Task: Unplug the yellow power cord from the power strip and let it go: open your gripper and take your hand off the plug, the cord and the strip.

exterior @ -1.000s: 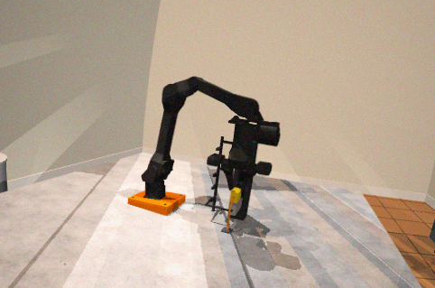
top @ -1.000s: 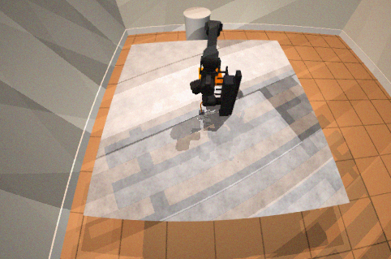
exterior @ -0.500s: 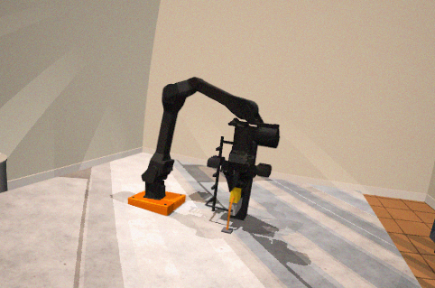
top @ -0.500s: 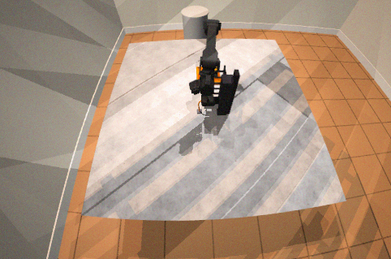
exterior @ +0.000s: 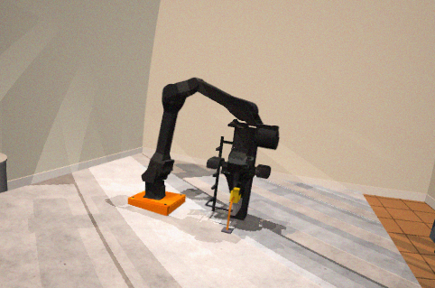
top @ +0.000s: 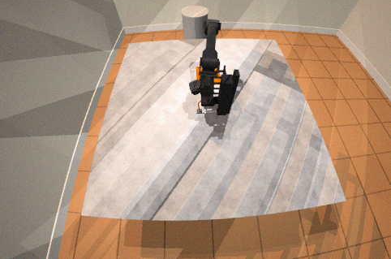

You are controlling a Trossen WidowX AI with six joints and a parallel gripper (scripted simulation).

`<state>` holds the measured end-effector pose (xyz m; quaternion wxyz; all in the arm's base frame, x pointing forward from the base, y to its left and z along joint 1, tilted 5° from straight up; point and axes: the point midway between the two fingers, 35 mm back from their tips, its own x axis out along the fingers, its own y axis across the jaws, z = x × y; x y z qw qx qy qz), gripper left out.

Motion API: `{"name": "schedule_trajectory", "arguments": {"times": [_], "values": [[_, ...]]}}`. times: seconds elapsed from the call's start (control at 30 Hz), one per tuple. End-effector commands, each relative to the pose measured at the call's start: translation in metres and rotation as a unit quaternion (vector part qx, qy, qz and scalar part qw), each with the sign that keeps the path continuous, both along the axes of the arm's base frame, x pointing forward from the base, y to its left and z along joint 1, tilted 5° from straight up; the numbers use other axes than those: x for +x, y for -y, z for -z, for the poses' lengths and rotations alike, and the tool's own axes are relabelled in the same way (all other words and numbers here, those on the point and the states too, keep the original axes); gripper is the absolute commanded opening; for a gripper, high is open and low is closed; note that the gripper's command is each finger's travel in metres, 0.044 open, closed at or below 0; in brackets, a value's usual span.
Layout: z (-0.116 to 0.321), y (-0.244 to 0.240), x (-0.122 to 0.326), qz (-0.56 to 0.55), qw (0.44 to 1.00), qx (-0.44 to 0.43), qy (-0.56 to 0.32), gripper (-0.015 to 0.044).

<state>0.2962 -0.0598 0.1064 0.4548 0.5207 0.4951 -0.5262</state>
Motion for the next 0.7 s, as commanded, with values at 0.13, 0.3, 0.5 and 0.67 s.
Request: {"name": "schedule_trajectory", "arguments": {"times": [0.13, 0.3, 0.5, 0.67], "values": [[0.000, 0.000, 0.001, -0.001, 1.000, 0.000, 0.002, 0.0008], [0.000, 0.003, 0.001, -0.001, 1.000, 0.000, 0.002, 0.0000], [0.000, 0.012, 0.001, -0.001, 1.000, 0.000, 0.002, 0.0000], [0.000, 0.020, 0.001, 0.000, 1.000, -0.001, 0.001, 0.0000]]}}
